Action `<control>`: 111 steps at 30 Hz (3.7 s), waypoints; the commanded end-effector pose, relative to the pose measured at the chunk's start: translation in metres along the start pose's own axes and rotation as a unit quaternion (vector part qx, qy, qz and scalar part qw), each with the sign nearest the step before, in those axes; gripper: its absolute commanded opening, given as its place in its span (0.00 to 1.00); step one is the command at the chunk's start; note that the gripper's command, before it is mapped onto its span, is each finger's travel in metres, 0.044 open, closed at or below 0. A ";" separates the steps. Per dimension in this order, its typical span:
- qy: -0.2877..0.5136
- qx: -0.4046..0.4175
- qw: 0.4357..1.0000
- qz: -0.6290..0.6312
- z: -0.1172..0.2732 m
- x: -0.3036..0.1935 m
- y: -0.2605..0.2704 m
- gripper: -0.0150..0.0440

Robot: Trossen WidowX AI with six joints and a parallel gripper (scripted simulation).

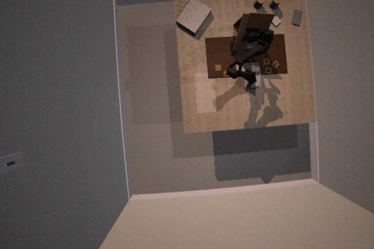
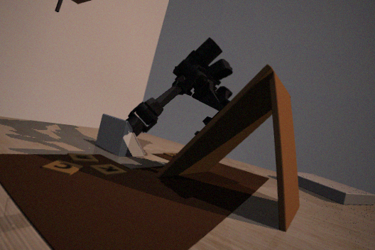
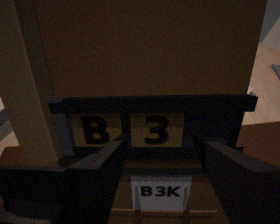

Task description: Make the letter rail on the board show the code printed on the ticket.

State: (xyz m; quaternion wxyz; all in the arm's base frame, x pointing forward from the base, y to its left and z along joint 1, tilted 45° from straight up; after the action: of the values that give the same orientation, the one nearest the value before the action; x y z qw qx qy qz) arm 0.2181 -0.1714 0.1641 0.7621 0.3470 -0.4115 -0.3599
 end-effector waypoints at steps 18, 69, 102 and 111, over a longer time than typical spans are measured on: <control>0.001 0.001 1.000 0.003 0.018 0.000 -0.002 0.75; 0.329 -0.088 0.940 0.005 -0.014 0.079 -0.013 0.25; 0.329 -0.088 0.940 0.006 -0.028 0.079 -0.013 0.25; 0.329 -0.088 0.940 0.006 -0.032 0.079 -0.012 0.25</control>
State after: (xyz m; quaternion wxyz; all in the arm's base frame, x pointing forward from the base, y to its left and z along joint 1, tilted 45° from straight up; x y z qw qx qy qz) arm 0.2723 -0.2368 0.1704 0.8854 0.3740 -0.1064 -0.2546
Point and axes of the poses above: the point midway between the two fingers, 35 mm back from their tips, its own z axis back along the fingers, its own y axis across the jaws, x = y × z, the point moved 8 cm from there along z, back along the fingers, and after that the axes turned 15 degrees about -z, right-handed, at the moved point
